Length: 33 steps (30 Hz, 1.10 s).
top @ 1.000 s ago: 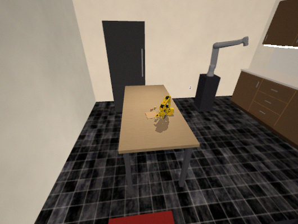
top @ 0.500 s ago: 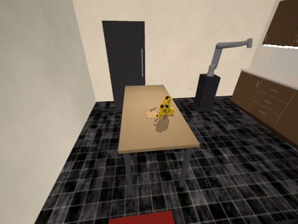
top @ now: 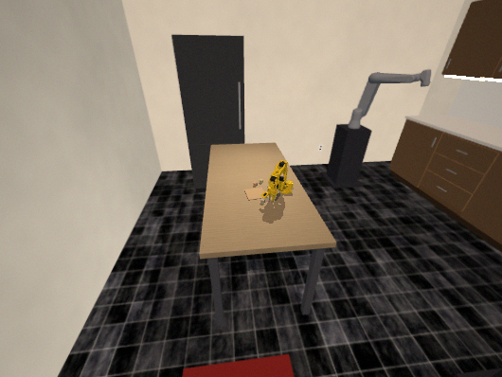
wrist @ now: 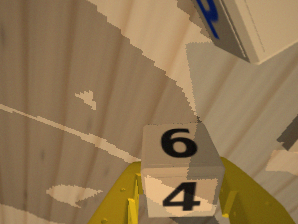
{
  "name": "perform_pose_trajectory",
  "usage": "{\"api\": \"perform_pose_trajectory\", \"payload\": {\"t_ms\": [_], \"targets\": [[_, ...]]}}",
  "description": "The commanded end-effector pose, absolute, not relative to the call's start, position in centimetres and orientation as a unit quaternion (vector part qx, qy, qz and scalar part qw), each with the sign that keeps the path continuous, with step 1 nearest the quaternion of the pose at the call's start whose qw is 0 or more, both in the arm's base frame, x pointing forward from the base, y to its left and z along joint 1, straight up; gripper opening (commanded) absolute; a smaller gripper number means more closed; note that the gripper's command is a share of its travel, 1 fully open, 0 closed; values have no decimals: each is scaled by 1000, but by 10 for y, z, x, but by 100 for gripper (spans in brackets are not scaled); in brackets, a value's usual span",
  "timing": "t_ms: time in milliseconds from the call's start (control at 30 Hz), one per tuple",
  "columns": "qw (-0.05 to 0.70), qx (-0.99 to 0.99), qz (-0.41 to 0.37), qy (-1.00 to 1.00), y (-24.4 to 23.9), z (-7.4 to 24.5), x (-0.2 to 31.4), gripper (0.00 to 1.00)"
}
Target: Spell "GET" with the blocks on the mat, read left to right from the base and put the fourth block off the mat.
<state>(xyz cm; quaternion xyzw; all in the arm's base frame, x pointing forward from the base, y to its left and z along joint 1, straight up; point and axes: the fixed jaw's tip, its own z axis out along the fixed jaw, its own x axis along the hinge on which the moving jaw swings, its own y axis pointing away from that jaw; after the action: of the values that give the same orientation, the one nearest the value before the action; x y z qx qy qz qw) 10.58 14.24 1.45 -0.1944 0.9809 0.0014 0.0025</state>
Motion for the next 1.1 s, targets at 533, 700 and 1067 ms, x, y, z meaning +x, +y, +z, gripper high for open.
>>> {"api": "perform_pose_trajectory", "payload": {"t_ms": [533,700,1067], "targets": [[23,-194,19,980,149,22,110,32],[23,-194,19,980,149,22,110,33],[23,-194,19,980,150,29,111,33]]}}
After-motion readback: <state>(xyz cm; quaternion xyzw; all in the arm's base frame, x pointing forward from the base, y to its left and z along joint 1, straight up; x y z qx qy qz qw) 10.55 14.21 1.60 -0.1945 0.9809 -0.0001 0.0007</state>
